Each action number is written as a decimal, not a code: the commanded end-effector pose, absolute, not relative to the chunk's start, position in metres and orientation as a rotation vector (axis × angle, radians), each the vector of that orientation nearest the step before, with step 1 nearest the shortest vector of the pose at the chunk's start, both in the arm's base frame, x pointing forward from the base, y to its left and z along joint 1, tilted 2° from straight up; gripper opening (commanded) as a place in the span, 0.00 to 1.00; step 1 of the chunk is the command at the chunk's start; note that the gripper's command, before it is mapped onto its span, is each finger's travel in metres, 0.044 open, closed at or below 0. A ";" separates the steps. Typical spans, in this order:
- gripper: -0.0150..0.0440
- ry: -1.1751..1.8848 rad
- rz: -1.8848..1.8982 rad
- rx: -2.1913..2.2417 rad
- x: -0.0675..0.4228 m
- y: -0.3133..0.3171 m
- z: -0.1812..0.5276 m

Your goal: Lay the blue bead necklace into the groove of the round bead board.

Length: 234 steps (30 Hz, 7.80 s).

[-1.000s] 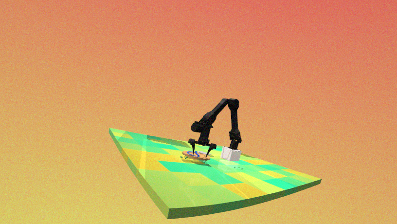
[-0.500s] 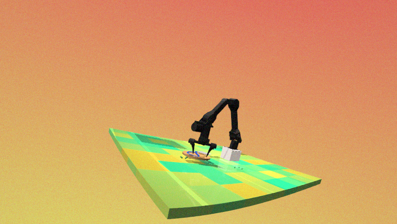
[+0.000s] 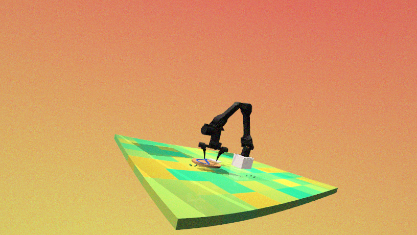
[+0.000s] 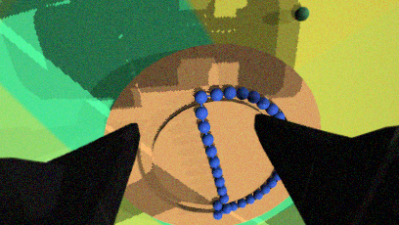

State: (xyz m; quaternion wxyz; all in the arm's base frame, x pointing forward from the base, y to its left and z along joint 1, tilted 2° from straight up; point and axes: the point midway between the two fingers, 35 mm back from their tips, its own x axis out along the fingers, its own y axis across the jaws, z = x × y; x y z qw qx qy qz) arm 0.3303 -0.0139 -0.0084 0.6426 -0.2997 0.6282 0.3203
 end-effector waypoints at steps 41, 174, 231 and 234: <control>0.28 1.407 0.756 -0.722 0.332 -0.017 -0.032; 0.46 1.401 0.762 -0.730 0.329 -0.016 -0.007; 0.25 1.404 0.764 -0.729 0.329 -0.016 -0.033; 0.25 1.404 0.764 -0.729 0.329 -0.016 -0.033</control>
